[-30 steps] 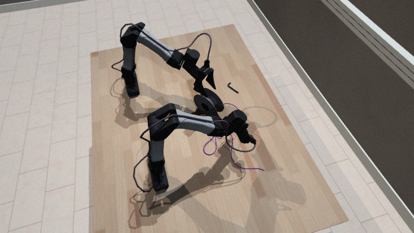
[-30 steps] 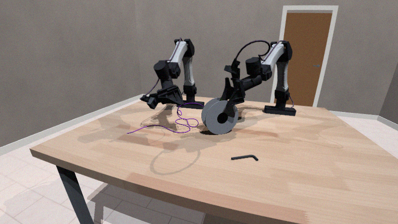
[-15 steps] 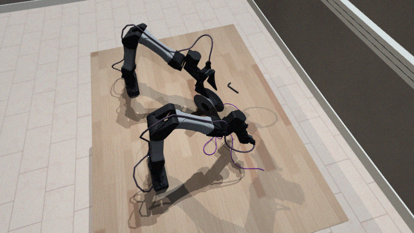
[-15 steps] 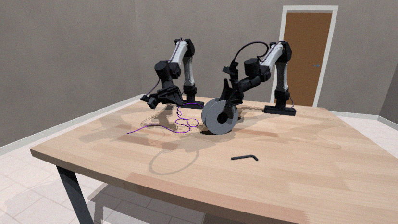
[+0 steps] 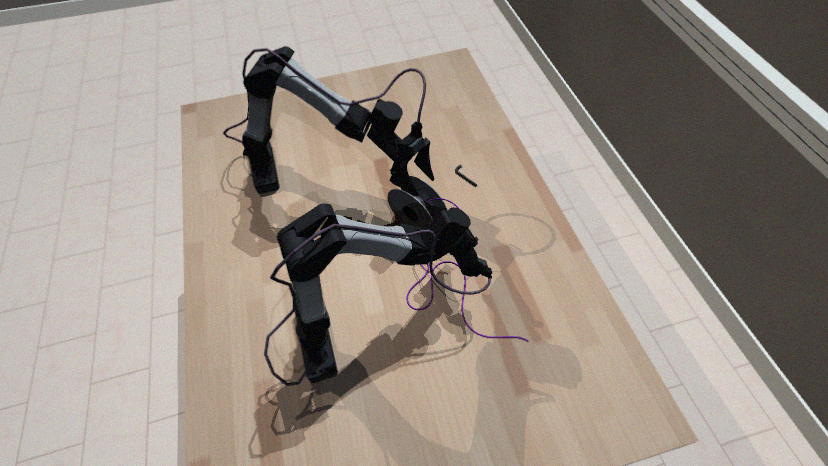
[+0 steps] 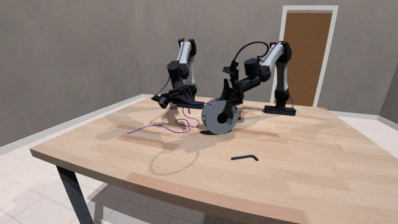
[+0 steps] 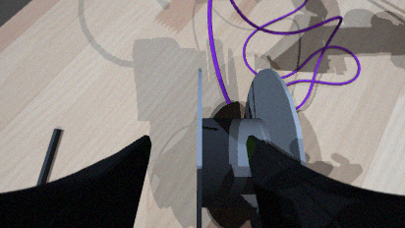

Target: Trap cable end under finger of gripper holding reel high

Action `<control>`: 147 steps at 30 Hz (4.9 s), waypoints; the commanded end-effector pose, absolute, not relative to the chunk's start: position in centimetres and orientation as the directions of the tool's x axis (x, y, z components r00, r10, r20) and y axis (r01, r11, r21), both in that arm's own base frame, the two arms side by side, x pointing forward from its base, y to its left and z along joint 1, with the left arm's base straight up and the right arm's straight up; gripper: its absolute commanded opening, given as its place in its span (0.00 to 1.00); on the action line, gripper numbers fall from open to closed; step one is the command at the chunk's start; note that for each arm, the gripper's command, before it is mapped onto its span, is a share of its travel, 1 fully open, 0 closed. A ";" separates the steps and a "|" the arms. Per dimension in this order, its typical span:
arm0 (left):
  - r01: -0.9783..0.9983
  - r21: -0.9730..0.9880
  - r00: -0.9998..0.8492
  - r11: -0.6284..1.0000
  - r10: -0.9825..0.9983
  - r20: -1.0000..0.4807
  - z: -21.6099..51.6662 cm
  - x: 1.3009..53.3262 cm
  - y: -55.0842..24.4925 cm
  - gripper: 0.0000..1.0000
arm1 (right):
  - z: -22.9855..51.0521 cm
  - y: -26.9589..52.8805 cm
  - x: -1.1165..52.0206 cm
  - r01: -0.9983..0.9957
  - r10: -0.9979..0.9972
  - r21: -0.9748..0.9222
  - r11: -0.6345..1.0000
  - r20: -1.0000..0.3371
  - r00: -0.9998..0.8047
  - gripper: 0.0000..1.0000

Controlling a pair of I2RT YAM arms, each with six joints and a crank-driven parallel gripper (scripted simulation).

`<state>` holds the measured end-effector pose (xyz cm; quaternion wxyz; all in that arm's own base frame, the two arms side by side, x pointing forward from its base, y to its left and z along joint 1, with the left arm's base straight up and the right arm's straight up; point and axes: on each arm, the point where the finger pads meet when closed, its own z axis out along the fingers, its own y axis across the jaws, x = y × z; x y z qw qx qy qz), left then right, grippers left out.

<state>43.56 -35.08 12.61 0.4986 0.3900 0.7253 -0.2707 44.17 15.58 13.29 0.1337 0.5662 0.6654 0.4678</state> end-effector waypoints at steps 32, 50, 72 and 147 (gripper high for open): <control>0.833 0.014 -0.162 0.553 0.268 -0.950 14.7 44.2 -35.8 0.75 | 15.9 20.7 41.3 0.557 0.875 0.825 -0.101 0.340 -0.345 0.00; 0.835 0.023 -0.142 0.550 0.255 -0.956 15.8 43.9 -35.4 0.00 | 15.9 20.7 41.3 0.557 0.875 0.824 -0.100 0.340 -0.345 0.00; 0.835 0.019 -0.150 0.550 0.260 -0.954 27.2 43.4 -35.0 0.00 | 23.3 13.4 30.3 0.564 0.878 0.822 -0.084 0.329 -0.348 0.69; 0.835 0.004 -0.180 0.550 0.281 -0.943 36.7 43.7 -35.2 0.00 | 50.6 18.2 24.2 -0.592 -0.107 -0.003 0.806 -0.984 -0.141 0.69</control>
